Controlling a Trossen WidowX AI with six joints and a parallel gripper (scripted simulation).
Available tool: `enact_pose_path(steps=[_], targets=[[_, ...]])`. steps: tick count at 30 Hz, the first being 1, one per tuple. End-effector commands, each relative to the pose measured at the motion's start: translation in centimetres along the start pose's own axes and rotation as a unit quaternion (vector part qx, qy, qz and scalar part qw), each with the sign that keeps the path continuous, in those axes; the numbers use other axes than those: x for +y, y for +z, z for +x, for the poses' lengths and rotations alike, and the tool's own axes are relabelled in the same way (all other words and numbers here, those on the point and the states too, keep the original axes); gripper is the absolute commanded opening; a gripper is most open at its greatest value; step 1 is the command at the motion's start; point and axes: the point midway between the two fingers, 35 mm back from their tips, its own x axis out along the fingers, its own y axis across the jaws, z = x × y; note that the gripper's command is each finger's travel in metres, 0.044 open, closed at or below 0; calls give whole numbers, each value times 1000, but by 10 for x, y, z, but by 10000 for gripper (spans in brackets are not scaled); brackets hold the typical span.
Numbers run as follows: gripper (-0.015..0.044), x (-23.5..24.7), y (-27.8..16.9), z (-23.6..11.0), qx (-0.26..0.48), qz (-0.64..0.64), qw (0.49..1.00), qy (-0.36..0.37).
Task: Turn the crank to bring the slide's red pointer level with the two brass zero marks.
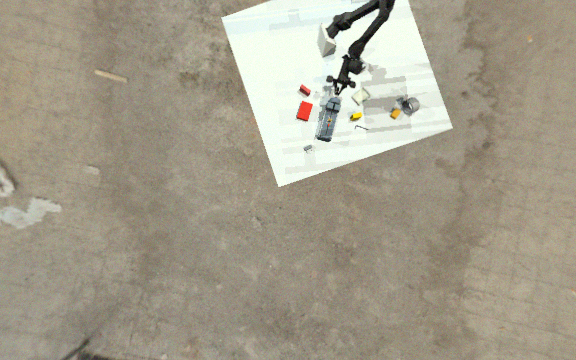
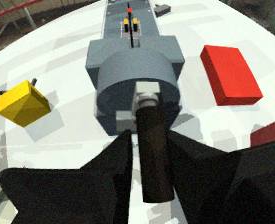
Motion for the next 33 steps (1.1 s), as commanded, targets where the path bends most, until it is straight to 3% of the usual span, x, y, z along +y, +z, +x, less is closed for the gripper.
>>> enact_pose_path(steps=[1, 33], targets=[[0, -2, -1, 0, 0, 3, 1000, -3], [0, -14, -2, 2, 0, 3, 1000, -3]])
